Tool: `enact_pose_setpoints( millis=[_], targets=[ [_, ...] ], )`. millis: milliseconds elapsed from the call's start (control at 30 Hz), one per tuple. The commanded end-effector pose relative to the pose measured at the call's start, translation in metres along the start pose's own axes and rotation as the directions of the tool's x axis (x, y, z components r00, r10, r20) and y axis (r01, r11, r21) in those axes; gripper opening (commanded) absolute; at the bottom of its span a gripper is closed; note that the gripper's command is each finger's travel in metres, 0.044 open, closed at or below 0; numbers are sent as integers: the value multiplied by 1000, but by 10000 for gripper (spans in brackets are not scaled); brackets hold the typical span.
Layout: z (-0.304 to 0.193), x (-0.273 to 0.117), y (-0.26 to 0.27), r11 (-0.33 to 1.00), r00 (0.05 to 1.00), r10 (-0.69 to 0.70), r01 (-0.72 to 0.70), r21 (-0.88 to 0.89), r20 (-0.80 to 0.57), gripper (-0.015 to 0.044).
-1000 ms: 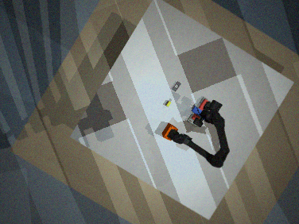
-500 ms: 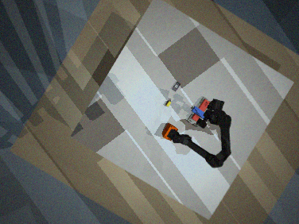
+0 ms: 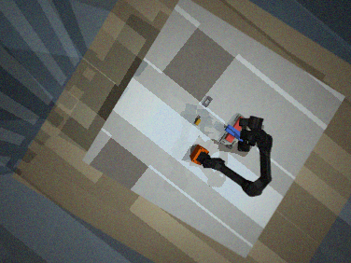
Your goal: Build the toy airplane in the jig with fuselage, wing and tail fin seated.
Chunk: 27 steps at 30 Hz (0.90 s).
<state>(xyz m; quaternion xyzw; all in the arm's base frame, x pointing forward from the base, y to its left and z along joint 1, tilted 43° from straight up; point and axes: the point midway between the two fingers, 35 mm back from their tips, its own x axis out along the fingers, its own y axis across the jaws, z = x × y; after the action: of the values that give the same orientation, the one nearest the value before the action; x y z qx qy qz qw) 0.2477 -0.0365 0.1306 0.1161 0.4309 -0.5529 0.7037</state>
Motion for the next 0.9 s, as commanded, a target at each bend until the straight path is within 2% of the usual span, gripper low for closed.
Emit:
enact_pose_setpoints(
  millis=[0,133,200,867],
  targets=[
    [0,2,1,814,1000,-3,1,-581,-3,440],
    [0,3,1,560,1000,-3,-1,-828,-3,440],
    [0,4,1,510,1000,-3,-1,-860,-3,440],
    [-10,2,9,508,1000,4,-10,-861,-9,440]
  ],
)
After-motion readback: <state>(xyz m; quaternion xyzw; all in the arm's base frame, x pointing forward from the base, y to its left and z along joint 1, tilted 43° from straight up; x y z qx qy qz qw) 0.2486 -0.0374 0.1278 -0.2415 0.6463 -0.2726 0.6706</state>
